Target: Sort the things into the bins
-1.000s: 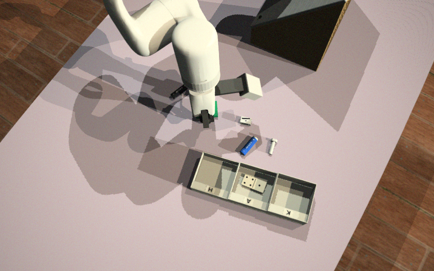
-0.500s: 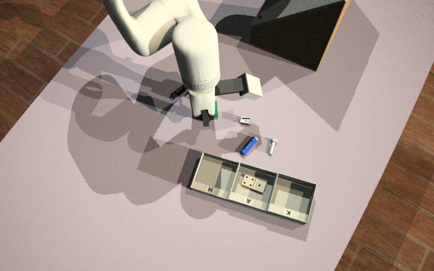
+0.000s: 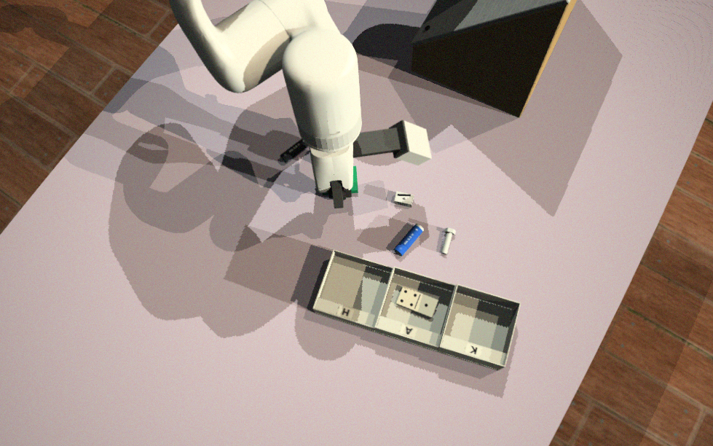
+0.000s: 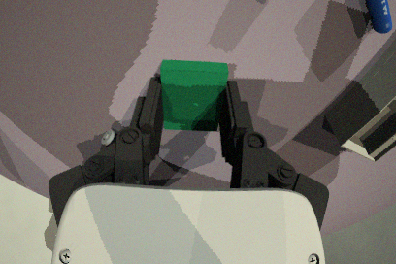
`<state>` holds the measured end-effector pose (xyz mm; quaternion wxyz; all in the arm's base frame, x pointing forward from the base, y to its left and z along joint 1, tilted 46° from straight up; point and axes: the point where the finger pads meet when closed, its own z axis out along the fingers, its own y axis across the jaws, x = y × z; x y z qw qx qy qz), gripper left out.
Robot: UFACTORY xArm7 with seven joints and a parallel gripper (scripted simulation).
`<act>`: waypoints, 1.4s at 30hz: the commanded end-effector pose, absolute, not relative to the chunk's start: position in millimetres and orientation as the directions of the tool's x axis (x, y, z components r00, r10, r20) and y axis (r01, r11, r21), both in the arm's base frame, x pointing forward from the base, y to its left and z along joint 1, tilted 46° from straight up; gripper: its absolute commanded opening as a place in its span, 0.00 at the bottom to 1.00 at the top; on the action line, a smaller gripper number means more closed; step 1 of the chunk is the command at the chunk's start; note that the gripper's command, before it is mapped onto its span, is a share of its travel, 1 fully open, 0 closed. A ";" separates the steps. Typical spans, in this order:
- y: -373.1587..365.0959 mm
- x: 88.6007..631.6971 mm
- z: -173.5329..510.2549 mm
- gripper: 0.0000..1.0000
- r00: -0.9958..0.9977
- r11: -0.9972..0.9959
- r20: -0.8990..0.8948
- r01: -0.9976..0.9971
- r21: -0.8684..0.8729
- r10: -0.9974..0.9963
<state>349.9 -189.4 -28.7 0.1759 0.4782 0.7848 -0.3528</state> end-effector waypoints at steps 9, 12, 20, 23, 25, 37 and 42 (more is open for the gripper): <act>-176.2 352.1 -17.1 0.00 -0.481 0.297 -0.614 0.875 -0.384 0.626; -169.0 352.7 -10.2 0.00 -0.481 0.297 -0.614 0.875 -0.384 0.626; -154.5 354.0 3.7 0.00 -0.481 0.297 -0.614 0.875 -0.383 0.626; -147.3 354.6 10.6 0.00 -0.481 0.297 -0.614 0.875 -0.383 0.626; -144.9 354.8 12.9 0.00 -0.481 0.297 -0.614 0.875 -0.383 0.626; -144.9 354.8 12.9 0.00 -0.481 0.297 -0.614 0.875 -0.383 0.626; -140.2 355.1 17.5 0.00 -0.481 0.297 -0.614 0.875 -0.383 0.626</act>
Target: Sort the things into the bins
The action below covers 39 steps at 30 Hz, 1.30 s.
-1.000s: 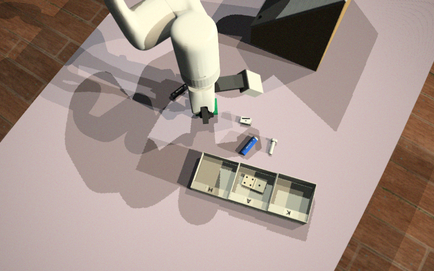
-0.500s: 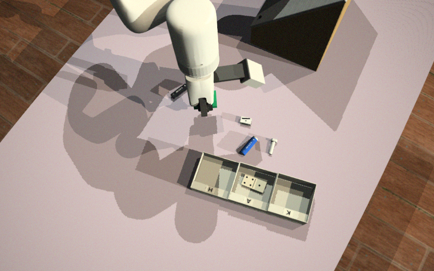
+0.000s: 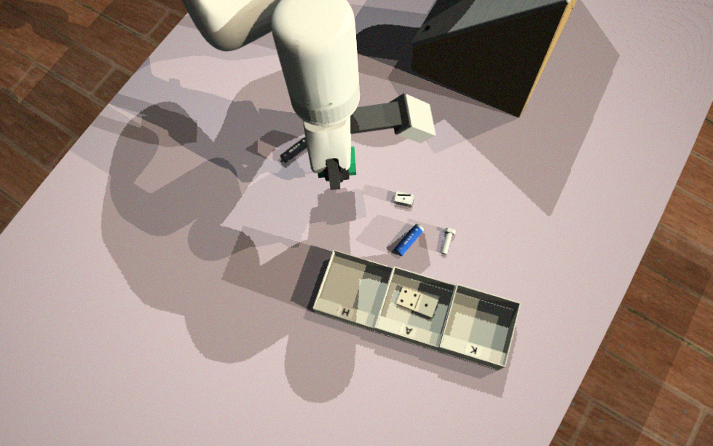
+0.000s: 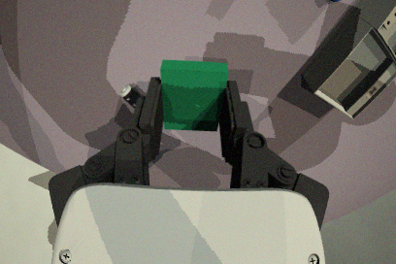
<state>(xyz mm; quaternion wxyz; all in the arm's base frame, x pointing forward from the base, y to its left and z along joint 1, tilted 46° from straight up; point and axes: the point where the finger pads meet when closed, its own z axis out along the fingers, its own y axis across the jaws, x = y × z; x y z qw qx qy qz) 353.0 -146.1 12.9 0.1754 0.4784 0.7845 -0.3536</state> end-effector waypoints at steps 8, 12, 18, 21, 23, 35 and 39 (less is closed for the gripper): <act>-129.0 362.3 5.3 0.00 -0.481 0.297 -0.614 0.875 -0.383 0.626; -114.1 371.8 -11.0 0.00 -0.481 0.297 -0.614 0.875 -0.383 0.626; -91.8 386.3 -35.5 0.00 -0.481 0.297 -0.613 0.875 -0.383 0.626; -80.7 393.5 -47.7 0.00 -0.481 0.297 -0.613 0.875 -0.383 0.626; -77.0 395.9 -51.8 0.00 -0.481 0.297 -0.613 0.875 -0.383 0.626; -36.1 422.4 -96.6 0.00 -0.481 0.297 -0.613 0.875 -0.383 0.627; -21.2 432.0 -112.9 0.00 -0.481 0.297 -0.613 0.875 -0.383 0.627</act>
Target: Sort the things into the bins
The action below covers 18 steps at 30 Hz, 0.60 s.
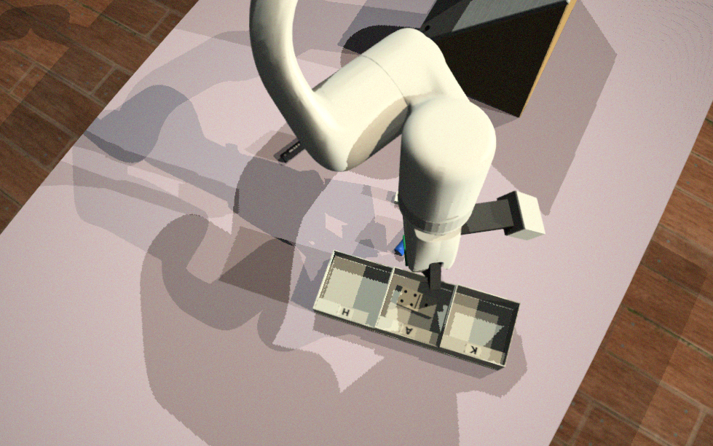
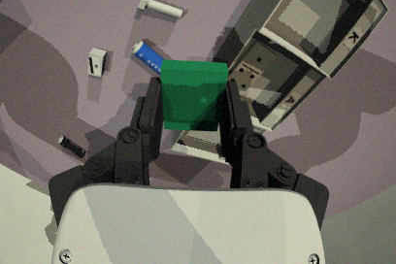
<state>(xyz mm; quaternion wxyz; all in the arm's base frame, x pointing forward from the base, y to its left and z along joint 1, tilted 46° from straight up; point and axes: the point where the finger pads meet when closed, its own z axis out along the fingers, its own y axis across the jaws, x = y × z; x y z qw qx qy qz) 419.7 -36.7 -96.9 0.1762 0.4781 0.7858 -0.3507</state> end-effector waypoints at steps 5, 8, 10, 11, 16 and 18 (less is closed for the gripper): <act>-13.4 437.0 -121.4 0.00 -0.524 0.328 -0.593 0.850 -0.413 0.611; -2.3 444.2 -133.6 0.00 -0.627 0.403 -0.536 0.777 -0.484 0.565; 5.1 449.0 -141.7 0.00 -0.666 0.433 -0.511 0.743 -0.510 0.543; 8.8 451.3 -145.7 0.00 -0.689 0.450 -0.495 0.723 -0.524 0.529; 27.4 463.4 -166.0 0.00 -0.790 0.531 -0.412 0.611 -0.588 0.453; 31.1 465.8 -170.1 0.00 -0.808 0.545 -0.395 0.587 -0.599 0.437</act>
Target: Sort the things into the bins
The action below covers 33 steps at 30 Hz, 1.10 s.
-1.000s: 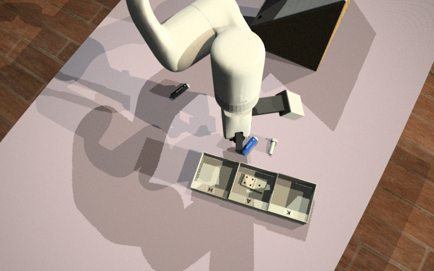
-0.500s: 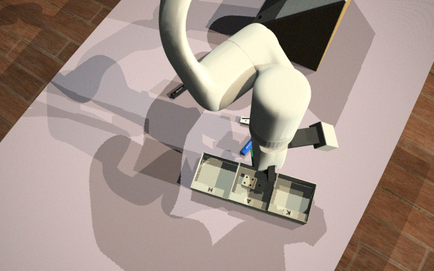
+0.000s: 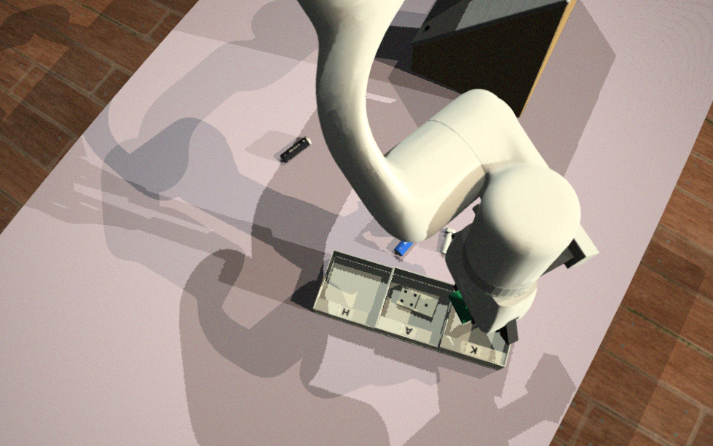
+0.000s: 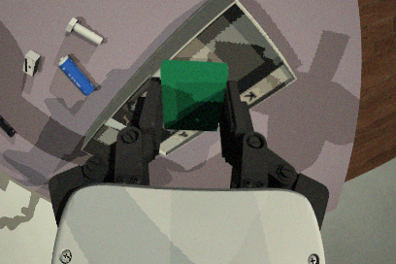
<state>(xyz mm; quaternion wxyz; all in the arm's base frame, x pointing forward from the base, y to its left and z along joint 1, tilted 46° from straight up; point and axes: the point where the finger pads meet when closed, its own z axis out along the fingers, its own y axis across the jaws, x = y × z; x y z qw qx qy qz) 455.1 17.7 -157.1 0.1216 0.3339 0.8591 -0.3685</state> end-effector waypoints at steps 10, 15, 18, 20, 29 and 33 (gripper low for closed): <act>32.3 466.5 -171.4 0.00 -0.944 0.652 -0.209 0.329 -0.683 0.257; 32.5 466.5 -171.6 0.00 -0.982 0.682 -0.105 0.184 -0.708 0.157; 32.5 466.5 -171.6 0.00 -0.987 0.686 -0.083 0.155 -0.711 0.137; 32.4 466.4 -171.6 0.00 -0.998 0.694 -0.005 0.050 -0.718 0.067; 32.3 466.3 -171.4 0.00 -0.991 0.693 0.126 -0.120 -0.711 -0.042; 32.3 466.4 -171.5 0.00 -0.991 0.693 0.126 -0.120 -0.711 -0.042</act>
